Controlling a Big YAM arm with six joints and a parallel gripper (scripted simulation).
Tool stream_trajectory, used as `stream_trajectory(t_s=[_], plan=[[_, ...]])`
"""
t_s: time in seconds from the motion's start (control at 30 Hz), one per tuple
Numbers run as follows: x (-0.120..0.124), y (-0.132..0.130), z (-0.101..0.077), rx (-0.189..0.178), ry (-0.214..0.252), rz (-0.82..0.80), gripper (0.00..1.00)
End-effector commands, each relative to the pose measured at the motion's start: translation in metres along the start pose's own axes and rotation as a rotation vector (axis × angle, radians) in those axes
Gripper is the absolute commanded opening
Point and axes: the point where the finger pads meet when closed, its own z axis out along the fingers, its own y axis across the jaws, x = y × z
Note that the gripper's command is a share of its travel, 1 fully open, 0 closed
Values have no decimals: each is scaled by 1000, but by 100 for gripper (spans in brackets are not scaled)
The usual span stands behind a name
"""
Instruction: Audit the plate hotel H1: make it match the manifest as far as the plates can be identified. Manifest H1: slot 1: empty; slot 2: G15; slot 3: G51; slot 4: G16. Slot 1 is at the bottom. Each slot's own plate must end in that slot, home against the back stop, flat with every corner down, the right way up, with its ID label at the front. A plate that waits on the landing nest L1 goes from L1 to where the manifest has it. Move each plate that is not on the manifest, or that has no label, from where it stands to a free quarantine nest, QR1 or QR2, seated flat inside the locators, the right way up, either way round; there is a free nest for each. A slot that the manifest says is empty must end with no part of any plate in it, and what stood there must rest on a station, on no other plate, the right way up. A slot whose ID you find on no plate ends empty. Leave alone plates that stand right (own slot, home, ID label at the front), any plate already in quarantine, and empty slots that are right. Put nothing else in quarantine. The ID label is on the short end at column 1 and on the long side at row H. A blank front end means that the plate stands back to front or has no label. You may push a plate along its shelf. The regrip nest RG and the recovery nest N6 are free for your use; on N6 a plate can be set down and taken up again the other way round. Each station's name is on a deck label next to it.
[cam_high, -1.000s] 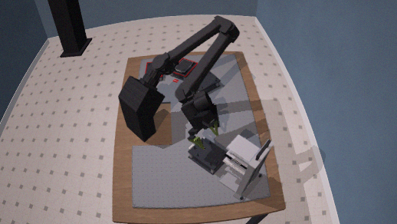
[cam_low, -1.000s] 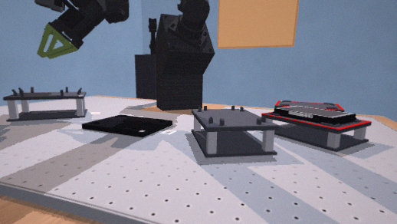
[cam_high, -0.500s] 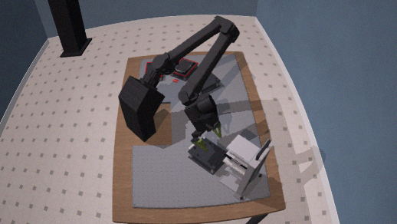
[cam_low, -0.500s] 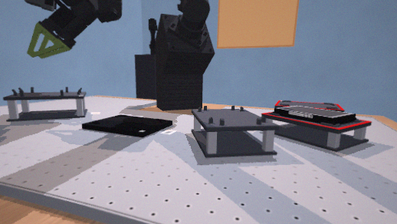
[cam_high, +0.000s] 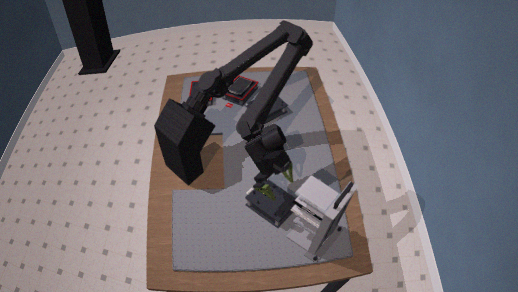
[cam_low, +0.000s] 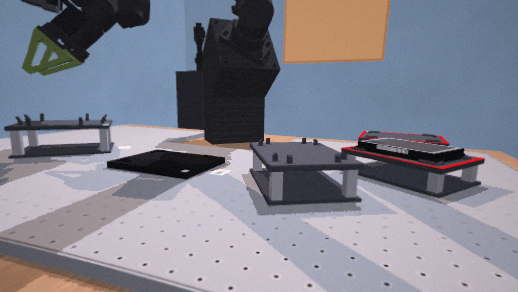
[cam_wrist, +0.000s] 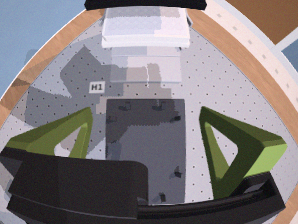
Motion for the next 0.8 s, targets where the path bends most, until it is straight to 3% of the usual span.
stream_trajectory(t_s=[0.0,0.77], plan=[[-9,3,5,-6,-11,4,100],[-26,0,25,-1,-6,9,100]])
